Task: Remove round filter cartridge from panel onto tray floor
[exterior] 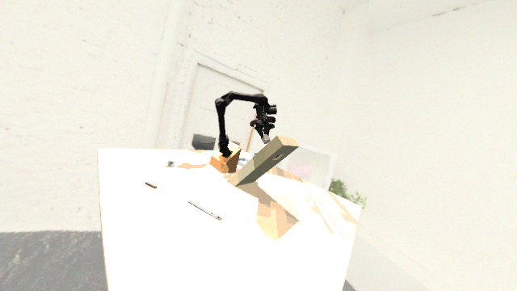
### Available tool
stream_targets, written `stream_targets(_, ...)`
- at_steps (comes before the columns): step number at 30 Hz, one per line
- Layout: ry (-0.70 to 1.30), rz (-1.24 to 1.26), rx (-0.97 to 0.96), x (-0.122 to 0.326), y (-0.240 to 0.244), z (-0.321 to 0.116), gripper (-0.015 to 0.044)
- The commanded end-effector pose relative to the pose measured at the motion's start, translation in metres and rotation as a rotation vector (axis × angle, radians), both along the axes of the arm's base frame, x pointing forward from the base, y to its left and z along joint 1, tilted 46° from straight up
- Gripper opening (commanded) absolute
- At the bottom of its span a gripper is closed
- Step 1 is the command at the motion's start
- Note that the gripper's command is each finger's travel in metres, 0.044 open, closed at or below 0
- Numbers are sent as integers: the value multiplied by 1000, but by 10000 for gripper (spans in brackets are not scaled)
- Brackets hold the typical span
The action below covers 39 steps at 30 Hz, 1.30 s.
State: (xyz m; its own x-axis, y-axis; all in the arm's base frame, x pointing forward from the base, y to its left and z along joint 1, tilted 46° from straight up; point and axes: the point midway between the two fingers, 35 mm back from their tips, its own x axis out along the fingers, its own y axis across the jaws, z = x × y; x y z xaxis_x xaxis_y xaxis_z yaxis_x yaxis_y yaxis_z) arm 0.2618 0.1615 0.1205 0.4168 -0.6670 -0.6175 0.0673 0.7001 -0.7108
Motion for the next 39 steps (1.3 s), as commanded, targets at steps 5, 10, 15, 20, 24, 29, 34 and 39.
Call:
stream_targets(5,-5,0,6,4,25,-33,0)
stream_targets(10,47,34,7,-2,28,-38,0)
stream_targets(15,212,158,27,-22,48,-69,0)
stream_targets(20,372,300,50,-43,68,-98,0)
stream_targets(24,495,425,68,-62,84,-120,0)
stream_targets(29,641,596,92,-88,101,-146,0)
stream_targets(34,773,774,115,-114,117,-169,0)
stream_targets(39,791,799,118,-118,119,-172,0)
